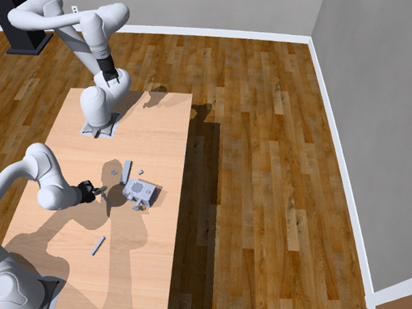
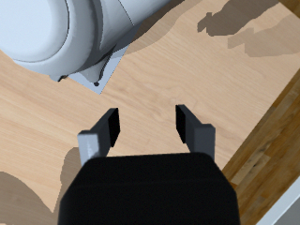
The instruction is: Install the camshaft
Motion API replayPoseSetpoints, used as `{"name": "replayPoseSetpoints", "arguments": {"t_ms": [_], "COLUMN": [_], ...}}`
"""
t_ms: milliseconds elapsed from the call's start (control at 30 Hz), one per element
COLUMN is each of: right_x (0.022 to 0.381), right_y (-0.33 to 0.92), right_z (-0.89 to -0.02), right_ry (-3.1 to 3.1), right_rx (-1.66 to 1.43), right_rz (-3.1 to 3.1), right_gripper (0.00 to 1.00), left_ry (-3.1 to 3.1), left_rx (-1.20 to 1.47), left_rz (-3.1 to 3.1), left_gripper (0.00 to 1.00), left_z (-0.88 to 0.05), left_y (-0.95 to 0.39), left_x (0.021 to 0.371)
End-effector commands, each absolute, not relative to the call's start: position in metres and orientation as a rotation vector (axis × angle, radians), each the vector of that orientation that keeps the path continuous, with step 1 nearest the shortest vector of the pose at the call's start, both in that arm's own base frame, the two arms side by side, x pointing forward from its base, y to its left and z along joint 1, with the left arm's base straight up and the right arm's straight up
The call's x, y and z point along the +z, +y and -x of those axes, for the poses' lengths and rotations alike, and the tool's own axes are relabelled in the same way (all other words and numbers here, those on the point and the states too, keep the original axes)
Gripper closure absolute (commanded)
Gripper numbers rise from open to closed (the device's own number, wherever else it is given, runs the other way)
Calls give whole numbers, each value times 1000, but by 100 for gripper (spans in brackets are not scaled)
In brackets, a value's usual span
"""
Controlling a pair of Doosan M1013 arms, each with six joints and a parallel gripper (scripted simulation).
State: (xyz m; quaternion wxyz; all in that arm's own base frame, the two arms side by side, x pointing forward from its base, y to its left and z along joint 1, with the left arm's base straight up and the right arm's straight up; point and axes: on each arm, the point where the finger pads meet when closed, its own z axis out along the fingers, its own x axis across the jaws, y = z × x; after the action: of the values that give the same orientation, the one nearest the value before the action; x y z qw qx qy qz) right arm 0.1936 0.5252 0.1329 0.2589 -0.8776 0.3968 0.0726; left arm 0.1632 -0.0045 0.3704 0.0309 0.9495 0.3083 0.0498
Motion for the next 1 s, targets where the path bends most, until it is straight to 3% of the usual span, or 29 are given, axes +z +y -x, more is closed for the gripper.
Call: {"name": "replayPoseSetpoints", "arguments": {"t_ms": [0, 967], "right_x": [137, 138], "right_y": [528, 521], "right_z": [-193, -202], "right_ry": [1062, 911], "right_rx": [195, 160], "right_rz": [2381, 2495], "right_gripper": [71, 71], "left_ry": [950, 950], "left_rx": [155, 155], "left_rz": [-2926, -2926], "left_gripper": [0, 0], "left_z": [-163, -163], "left_y": [-5, -5], "left_x": [371, 371]}}
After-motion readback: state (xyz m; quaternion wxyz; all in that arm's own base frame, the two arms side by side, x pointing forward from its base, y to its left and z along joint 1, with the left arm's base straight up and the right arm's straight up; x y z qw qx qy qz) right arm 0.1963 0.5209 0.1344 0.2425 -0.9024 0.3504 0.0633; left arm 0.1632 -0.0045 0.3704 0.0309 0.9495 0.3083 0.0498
